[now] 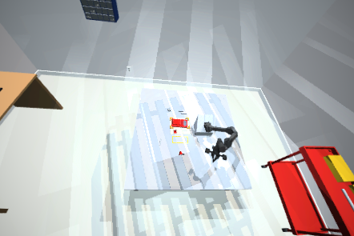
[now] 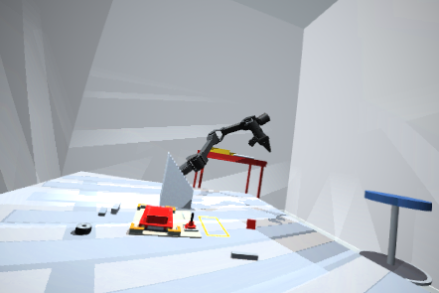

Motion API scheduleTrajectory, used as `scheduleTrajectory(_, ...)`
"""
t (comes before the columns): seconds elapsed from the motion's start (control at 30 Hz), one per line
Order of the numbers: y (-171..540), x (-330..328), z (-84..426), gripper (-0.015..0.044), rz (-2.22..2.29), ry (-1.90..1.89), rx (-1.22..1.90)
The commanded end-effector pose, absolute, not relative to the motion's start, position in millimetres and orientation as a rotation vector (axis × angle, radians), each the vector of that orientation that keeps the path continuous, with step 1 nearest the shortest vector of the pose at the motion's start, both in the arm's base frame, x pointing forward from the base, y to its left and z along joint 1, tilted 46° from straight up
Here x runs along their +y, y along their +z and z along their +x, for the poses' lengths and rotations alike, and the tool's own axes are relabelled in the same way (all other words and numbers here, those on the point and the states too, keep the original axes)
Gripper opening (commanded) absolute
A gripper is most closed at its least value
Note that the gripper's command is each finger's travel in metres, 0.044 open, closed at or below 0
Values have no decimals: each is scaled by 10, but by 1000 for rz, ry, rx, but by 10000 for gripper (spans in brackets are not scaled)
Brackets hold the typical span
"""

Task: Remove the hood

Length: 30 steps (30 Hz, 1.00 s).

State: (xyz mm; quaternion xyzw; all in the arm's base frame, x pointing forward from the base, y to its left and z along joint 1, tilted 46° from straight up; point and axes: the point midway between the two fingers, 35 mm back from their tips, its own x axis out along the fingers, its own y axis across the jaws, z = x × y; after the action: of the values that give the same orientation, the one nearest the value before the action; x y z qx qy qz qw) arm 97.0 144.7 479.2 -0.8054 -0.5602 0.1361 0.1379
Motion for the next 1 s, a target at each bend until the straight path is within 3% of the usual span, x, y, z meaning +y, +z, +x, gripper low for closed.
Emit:
scheduleTrajectory(0.0,4790,1447,979,26,-2328,398,-1616)
scheduleTrajectory(0.53,4253,1194,2247,440,-2063,810,-1017)
scheduleTrajectory(0.97,3798,905,2873,440,-1795,954,-627)
